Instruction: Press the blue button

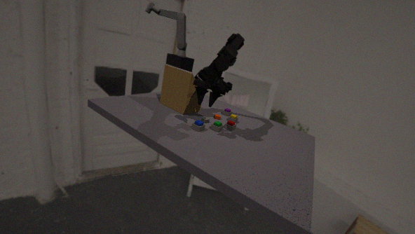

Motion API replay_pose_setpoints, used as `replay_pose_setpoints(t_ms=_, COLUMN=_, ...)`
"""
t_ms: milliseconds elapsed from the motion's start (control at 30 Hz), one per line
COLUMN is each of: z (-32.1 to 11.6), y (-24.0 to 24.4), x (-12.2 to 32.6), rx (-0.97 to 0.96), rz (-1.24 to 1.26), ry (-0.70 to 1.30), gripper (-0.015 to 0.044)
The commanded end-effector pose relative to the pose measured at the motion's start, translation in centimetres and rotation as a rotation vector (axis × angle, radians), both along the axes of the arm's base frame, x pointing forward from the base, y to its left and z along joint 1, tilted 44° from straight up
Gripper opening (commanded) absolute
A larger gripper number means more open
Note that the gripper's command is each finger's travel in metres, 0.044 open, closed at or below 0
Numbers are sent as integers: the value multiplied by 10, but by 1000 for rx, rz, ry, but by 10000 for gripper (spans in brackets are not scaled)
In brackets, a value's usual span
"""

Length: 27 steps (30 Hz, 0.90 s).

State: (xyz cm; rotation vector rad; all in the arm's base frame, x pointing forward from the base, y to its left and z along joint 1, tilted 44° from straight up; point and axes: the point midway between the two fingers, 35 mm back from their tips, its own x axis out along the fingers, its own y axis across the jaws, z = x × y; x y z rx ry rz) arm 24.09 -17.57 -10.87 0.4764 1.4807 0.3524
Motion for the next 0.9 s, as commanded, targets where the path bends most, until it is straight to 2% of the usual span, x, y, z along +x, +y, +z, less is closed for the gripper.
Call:
replay_pose_setpoints(t_ms=0, z=4, y=18, x=-24, rx=218, rz=124, ry=-47, gripper=400)
replay_pose_setpoints(t_ms=233, z=4, y=18, x=-24, rx=218, rz=124, ry=-47, gripper=400)
replay_pose_setpoints(t_ms=400, z=-38, y=58, x=-21, rx=219, rz=124, ry=-48, gripper=269)
replay_pose_setpoints(t_ms=700, z=-40, y=61, x=-22, rx=220, rz=124, ry=-48, gripper=32)
replay_pose_setpoints(t_ms=867, z=-40, y=61, x=-22, rx=220, rz=124, ry=-48, gripper=20)
